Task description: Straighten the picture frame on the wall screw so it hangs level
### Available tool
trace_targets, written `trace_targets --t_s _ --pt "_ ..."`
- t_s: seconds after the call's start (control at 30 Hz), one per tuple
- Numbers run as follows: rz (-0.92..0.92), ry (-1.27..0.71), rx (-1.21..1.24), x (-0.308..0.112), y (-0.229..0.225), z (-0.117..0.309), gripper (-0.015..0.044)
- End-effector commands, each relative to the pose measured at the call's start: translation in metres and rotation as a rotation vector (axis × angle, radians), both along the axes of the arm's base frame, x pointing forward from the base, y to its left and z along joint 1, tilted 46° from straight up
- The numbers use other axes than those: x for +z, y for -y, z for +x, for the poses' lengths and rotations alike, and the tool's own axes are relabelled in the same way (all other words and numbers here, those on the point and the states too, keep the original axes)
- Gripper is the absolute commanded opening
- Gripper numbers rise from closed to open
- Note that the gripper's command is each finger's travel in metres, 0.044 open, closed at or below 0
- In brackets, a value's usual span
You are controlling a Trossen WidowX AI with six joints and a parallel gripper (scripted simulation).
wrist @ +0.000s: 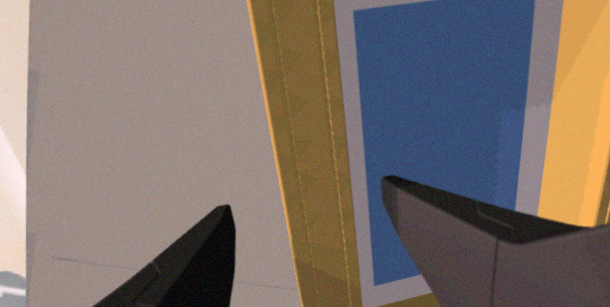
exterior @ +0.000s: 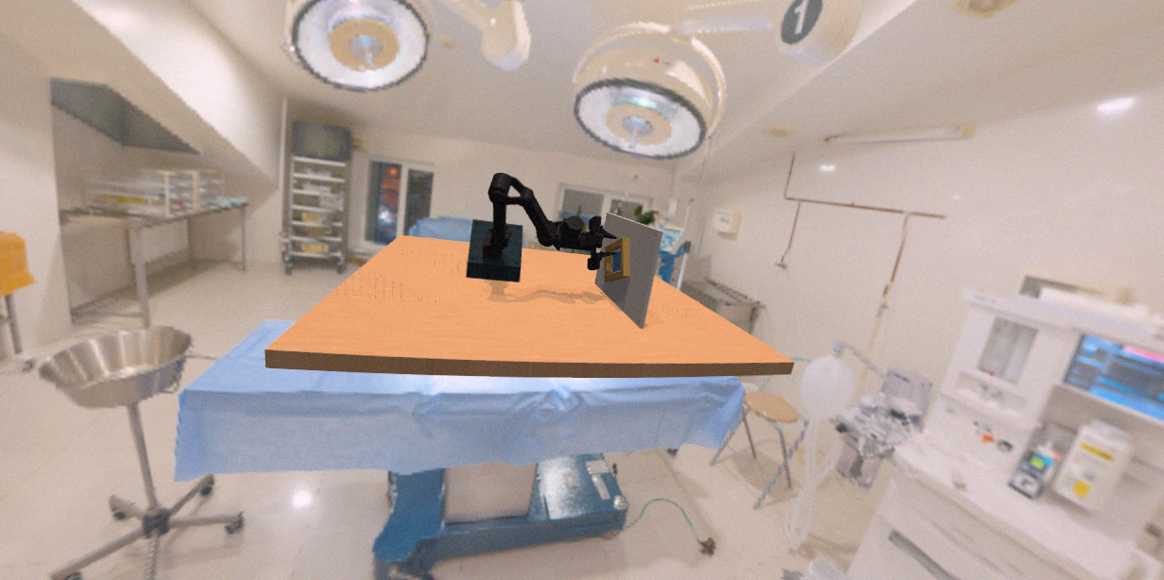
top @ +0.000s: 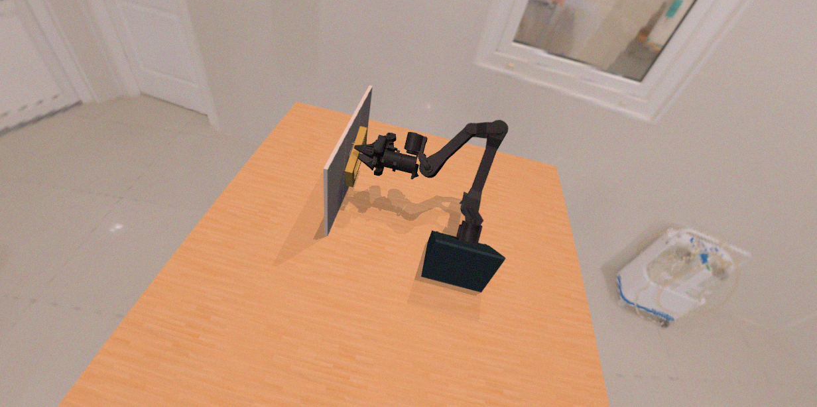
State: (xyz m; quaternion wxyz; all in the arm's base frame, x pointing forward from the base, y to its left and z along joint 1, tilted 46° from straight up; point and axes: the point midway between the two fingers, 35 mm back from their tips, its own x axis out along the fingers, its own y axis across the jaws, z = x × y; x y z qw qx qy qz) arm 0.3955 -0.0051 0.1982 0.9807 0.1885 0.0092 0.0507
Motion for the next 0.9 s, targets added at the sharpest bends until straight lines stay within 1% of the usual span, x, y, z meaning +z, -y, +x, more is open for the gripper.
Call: trace_targets --t_s 0.0,0.7,0.87 --pt "-0.002 0.004 -0.004 0.0011 0.0006 0.0005 0.0260" --pt "-0.002 0.004 -0.004 0.0015 0.0010 0.0008 0.0260" --pt "-0.002 0.004 -0.004 0.0015 0.0010 0.0008 0.0129"
